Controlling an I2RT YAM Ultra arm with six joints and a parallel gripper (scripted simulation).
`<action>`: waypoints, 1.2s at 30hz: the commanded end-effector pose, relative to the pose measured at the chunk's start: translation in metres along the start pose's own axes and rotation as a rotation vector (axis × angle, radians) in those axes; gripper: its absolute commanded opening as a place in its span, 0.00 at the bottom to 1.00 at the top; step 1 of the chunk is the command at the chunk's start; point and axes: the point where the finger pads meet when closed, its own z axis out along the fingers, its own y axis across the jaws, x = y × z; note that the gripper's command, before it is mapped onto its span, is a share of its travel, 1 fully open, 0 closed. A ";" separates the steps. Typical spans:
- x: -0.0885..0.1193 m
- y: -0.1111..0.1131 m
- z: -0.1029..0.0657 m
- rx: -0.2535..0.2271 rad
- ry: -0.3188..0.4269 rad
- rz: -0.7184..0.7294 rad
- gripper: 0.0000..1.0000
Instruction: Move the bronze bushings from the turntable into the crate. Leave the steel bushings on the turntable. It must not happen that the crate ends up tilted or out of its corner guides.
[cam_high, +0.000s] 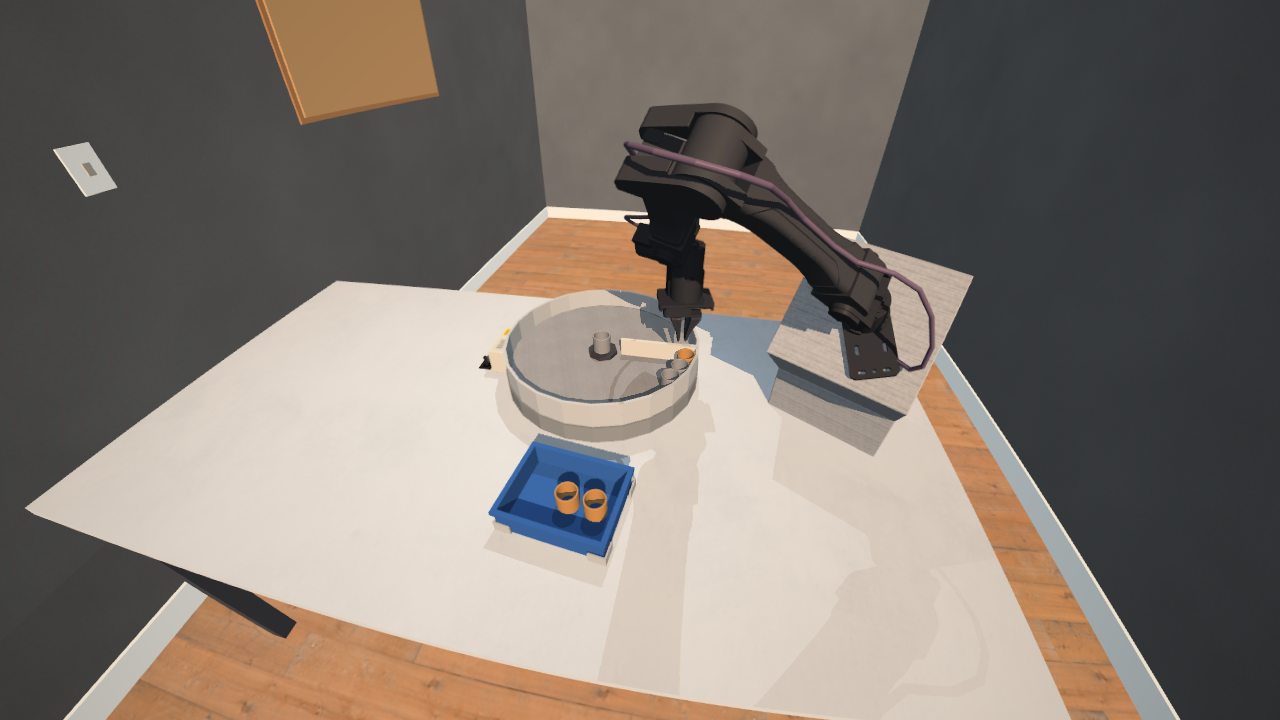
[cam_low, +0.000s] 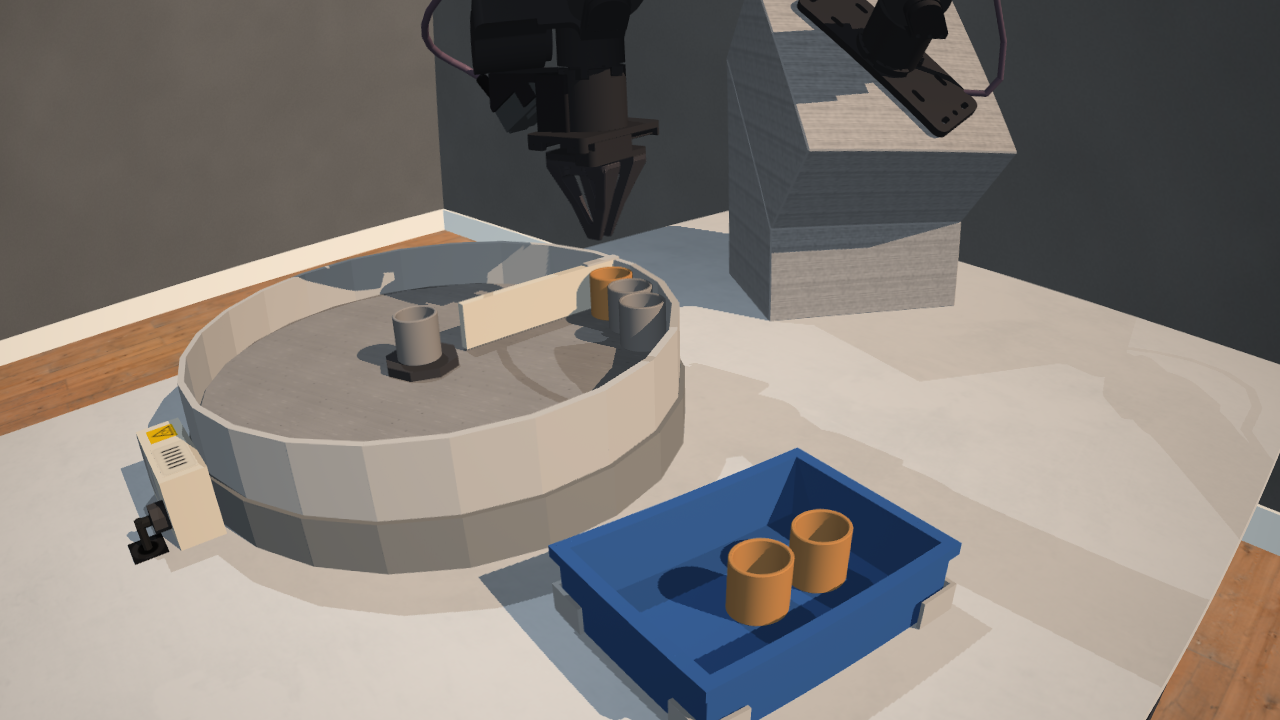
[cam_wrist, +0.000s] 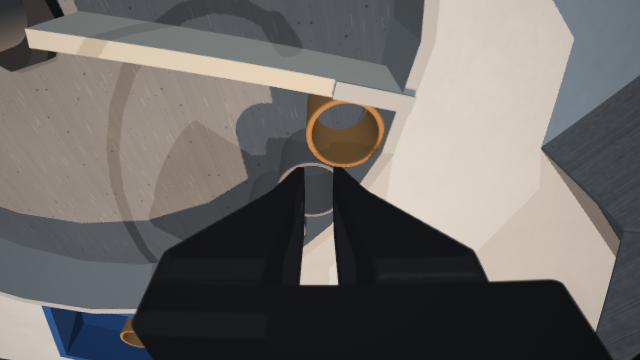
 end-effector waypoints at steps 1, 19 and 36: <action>-0.010 0.018 -0.014 -0.045 -0.038 -0.018 0.13; -0.009 0.018 -0.014 -0.037 -0.032 -0.008 0.13; -0.009 0.018 -0.014 -0.037 -0.032 -0.008 0.13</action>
